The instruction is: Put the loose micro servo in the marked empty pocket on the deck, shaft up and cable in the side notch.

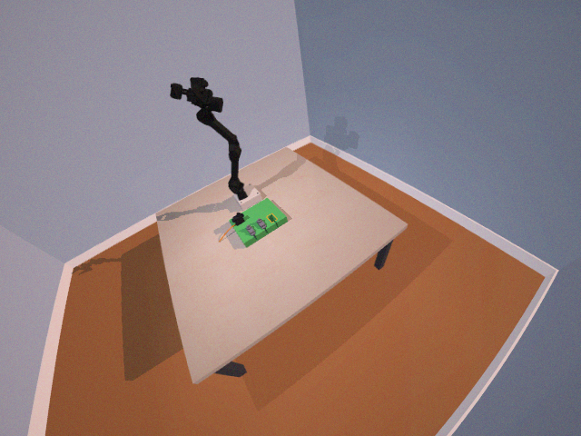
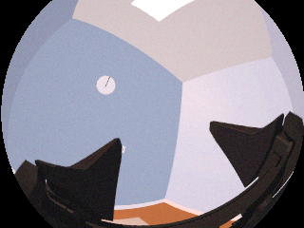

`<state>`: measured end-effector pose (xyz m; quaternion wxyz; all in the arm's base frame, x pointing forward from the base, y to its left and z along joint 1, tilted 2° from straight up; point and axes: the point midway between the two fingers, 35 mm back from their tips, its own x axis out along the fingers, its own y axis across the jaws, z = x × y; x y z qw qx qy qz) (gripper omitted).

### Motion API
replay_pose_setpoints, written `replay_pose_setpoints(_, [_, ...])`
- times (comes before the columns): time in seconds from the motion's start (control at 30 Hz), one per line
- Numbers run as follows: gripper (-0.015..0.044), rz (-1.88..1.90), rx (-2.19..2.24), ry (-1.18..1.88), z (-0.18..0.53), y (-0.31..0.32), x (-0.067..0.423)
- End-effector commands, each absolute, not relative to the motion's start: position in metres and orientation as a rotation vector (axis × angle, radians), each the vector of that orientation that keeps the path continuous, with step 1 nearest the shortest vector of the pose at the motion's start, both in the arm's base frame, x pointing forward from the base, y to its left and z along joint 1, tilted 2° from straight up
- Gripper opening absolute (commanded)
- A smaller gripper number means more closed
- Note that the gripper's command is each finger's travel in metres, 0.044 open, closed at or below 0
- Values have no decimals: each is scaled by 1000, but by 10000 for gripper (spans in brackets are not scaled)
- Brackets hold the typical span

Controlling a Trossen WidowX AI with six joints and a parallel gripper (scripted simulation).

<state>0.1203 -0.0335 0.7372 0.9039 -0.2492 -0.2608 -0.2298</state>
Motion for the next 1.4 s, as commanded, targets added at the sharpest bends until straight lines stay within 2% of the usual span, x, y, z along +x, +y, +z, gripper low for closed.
replay_pose_setpoints(0.0, [440,-461,-446,-590,740,-44,110])
replay_pose_setpoints(0.73, [440,-400,-82,-790,736,-120,77])
replay_pose_setpoints(1.37, [440,-409,270,-845,701,-200,86])
